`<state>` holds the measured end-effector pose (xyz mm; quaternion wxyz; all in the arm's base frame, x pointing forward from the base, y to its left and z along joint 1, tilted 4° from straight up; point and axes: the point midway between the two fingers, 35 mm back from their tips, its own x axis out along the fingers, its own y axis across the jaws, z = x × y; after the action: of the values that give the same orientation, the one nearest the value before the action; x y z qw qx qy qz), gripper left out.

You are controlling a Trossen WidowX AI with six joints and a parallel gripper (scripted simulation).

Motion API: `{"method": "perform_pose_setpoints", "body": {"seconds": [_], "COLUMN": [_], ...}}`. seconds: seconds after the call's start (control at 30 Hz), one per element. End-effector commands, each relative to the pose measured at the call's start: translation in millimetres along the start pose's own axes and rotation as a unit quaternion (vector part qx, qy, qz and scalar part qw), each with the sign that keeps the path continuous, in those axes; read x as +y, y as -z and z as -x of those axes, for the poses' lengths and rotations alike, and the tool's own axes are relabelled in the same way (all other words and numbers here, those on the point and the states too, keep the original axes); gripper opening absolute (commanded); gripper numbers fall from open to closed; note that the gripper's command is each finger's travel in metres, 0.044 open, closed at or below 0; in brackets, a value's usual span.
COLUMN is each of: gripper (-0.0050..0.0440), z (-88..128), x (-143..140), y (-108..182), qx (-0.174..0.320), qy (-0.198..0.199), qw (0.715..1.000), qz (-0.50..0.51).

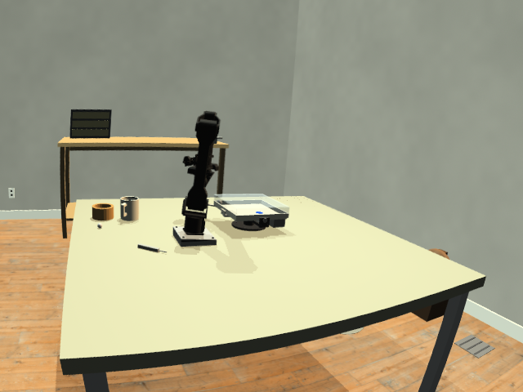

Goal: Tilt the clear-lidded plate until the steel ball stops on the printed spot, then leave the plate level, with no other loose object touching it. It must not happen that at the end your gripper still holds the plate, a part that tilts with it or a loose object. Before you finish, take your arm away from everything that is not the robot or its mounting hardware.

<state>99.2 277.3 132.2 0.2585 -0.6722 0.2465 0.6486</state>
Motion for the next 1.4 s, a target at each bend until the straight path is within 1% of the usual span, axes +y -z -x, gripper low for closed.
{"method": "perform_pose_setpoints", "body": {"seconds": [0.0, 0.1, 0.13, 0.6, 0.87, 0.9, 1.37], "gripper": [0.0150, 0.0150, 0.0150, 0.0150, 0.0150, 0.0150, 0.0150], "z": [4, 2, -1, -6, -8, -6, -4], "x": [1, 6, -5, -2, -1, 4, 1], "y": [3, 2, 1, -1, -2, -1, 0], "qx": [-0.002, -0.002, -0.002, 0.010, 0.012, 0.013, 0.011], "qy": [0.001, 0.001, 0.001, 0.000, 0.000, 0.000, 0.001], "qw": [1.000, 1.000, 1.000, 1.000, 1.000, 1.000, 1.000], "qz": [0.001, 0.001, 0.001, 0.001, 0.001, 0.001, 0.002]}}
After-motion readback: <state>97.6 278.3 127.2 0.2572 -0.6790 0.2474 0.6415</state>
